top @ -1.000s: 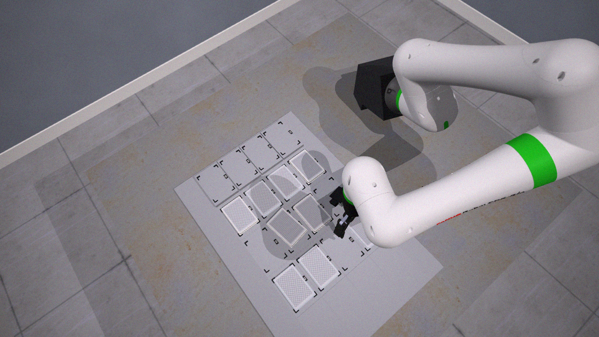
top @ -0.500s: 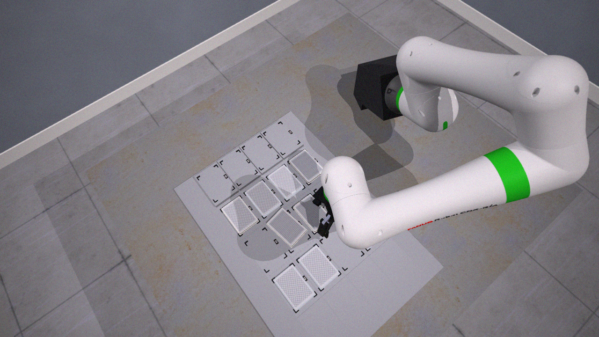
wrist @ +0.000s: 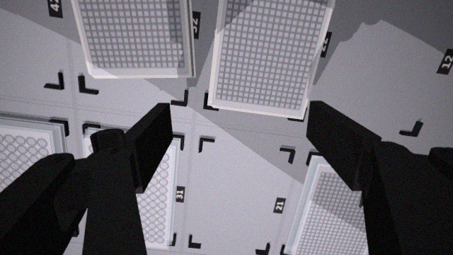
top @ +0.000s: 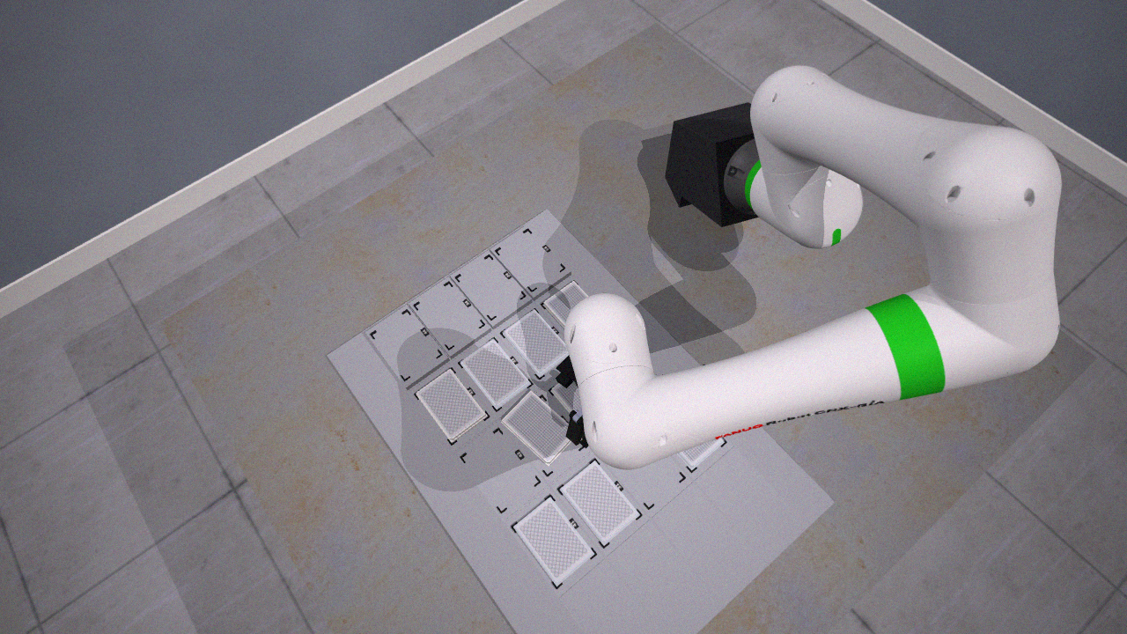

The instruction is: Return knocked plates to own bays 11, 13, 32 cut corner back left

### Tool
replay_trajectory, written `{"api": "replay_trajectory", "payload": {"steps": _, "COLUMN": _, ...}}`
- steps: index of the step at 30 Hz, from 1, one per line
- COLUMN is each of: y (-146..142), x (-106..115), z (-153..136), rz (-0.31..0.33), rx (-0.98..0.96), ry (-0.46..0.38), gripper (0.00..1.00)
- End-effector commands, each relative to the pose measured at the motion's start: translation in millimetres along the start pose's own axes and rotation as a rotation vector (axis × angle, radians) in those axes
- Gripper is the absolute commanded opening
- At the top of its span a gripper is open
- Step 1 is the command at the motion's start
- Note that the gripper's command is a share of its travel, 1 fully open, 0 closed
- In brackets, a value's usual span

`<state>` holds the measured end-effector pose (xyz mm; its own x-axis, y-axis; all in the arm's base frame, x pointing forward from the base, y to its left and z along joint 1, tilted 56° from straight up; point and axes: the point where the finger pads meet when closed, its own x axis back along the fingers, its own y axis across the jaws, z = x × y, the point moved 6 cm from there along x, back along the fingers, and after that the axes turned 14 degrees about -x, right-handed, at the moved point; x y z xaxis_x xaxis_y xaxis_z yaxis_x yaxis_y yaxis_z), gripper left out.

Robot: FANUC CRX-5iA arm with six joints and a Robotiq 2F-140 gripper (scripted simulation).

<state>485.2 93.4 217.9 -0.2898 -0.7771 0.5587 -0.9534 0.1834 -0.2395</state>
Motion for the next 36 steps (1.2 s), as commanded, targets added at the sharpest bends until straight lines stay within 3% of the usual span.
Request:
{"api": "replay_trajectory", "payload": {"steps": 1, "y": -15.2, "x": 0.5, "z": 10.2, "rz": 0.000, "rx": 0.001, "ry": 0.000, "gripper": 0.70}}
{"api": "replay_trajectory", "payload": {"steps": 26, "y": -90.8, "x": 0.6, "z": 62.7, "rz": 0.001, "rx": 0.001, "ry": 0.000, "gripper": 0.70}}
{"api": "replay_trajectory", "payload": {"steps": 36, "y": -96.9, "x": 0.6, "z": 67.0, "rz": 0.001, "rx": 0.001, "ry": 0.000, "gripper": 0.70}}
